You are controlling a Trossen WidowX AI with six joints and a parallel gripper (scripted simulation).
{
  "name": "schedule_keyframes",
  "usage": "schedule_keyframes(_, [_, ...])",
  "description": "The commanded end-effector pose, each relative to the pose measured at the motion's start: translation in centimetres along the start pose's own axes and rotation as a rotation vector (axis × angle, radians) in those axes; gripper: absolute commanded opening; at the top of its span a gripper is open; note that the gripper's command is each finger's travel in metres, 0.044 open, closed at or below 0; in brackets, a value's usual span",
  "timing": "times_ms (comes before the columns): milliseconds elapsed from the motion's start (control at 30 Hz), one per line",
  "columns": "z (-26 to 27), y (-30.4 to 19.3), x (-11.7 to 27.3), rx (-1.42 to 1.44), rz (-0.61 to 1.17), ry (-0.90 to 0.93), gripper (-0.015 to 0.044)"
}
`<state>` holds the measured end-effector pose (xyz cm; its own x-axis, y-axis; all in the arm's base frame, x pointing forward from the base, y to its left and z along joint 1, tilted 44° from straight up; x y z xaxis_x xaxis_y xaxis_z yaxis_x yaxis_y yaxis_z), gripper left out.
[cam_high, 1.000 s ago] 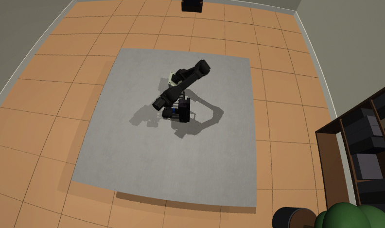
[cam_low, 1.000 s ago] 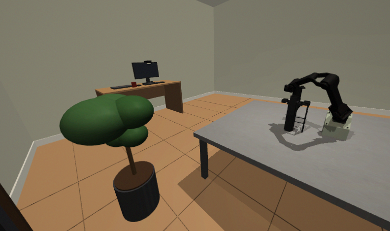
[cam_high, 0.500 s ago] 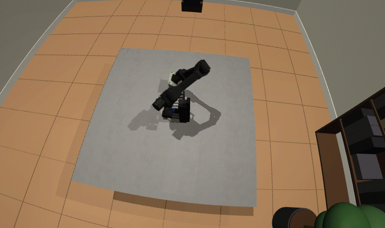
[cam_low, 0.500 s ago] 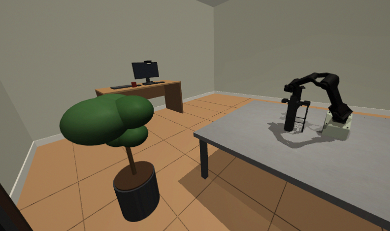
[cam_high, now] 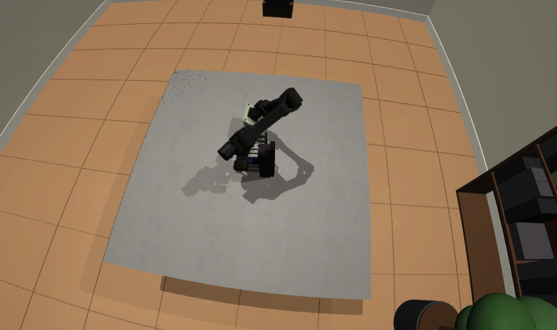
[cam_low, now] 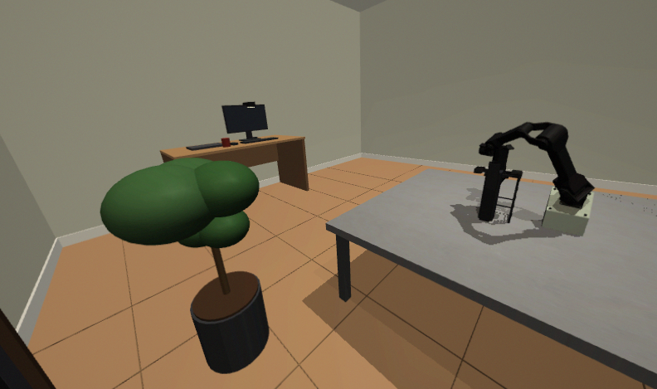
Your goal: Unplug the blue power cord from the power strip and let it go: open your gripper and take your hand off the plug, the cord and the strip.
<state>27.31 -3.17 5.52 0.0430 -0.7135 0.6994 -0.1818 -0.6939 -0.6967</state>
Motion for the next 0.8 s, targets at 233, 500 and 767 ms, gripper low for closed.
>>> schedule_keyframes(233, [0.9,3.3,0.9,-0.01,-0.048,0.021,0.0])
schedule_keyframes(500, [1.1,4.5,1.2,-0.01,-0.048,0.021,0.0])
schedule_keyframes(767, [0.9,3.9,0.8,-0.006,-0.046,0.012,0.0157])
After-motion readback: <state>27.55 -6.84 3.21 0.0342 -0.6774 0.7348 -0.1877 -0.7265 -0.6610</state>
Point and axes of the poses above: the point midway between the two fingers, 35 mm back from their tips, its own x axis back along the fingers, its own z axis across the jaws, y = z × x, the point moved 4 cm from there along x, back along the fingers, and after that the axes turned 15 degrees about -x, right-handed, at the moved point
